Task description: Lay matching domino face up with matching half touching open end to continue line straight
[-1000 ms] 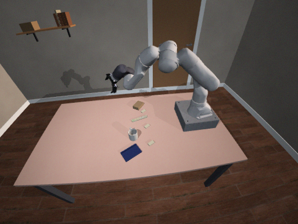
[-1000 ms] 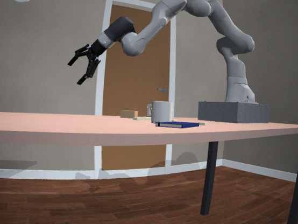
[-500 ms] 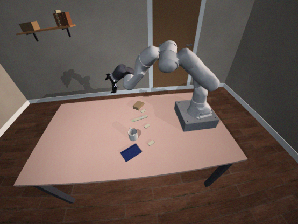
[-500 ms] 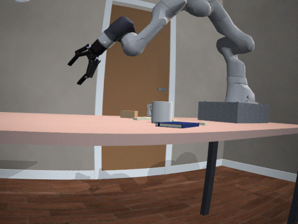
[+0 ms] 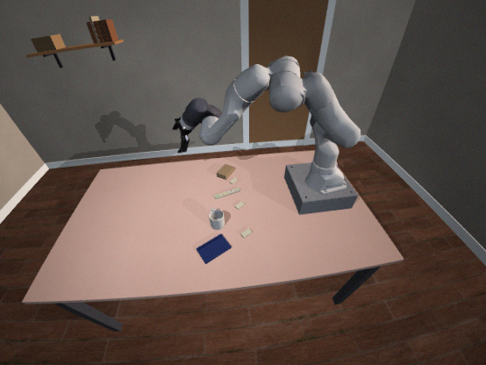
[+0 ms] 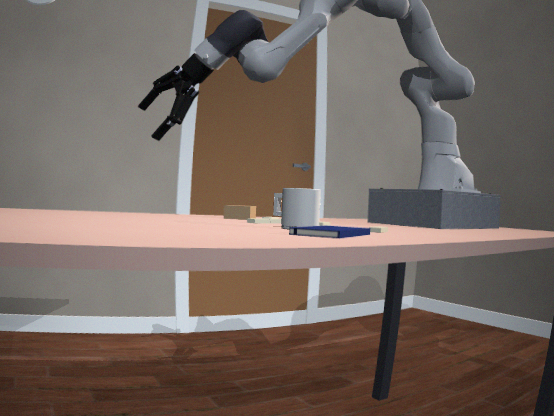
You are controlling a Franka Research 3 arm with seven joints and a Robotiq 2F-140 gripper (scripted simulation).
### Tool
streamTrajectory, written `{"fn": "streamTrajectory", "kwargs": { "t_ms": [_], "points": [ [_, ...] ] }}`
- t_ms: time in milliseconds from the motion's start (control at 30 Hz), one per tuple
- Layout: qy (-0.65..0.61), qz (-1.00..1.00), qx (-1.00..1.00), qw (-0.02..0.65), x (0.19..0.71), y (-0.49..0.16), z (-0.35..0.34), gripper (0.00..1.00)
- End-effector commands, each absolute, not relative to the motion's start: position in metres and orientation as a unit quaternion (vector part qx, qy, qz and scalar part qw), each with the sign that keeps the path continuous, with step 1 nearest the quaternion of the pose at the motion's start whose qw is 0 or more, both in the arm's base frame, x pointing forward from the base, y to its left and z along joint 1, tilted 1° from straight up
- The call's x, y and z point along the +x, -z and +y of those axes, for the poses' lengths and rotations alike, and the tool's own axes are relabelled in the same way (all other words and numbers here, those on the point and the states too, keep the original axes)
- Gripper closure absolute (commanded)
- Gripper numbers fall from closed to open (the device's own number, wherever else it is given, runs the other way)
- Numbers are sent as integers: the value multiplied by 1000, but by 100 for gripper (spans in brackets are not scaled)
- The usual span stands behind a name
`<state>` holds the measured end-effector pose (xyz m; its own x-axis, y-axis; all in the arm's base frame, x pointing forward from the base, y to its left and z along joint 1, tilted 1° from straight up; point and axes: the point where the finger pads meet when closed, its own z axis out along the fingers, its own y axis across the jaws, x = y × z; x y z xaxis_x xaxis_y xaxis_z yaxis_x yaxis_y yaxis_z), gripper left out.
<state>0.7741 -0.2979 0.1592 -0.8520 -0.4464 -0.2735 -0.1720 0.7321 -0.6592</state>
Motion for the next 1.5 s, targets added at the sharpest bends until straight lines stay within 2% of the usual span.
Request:
{"fn": "streamTrajectory", "kwargs": {
  "t_ms": [0,33,400,433,1467],
  "points": [
    [319,915,-125,213,764,-154,-303,0],
    [302,924,-87,219,753,-159,-286,0],
    [302,924,-87,219,753,-159,-286,0],
    [280,932,-45,225,741,-162,-267,0],
    [256,939,1,229,726,-163,-246,0]
  ]
}}
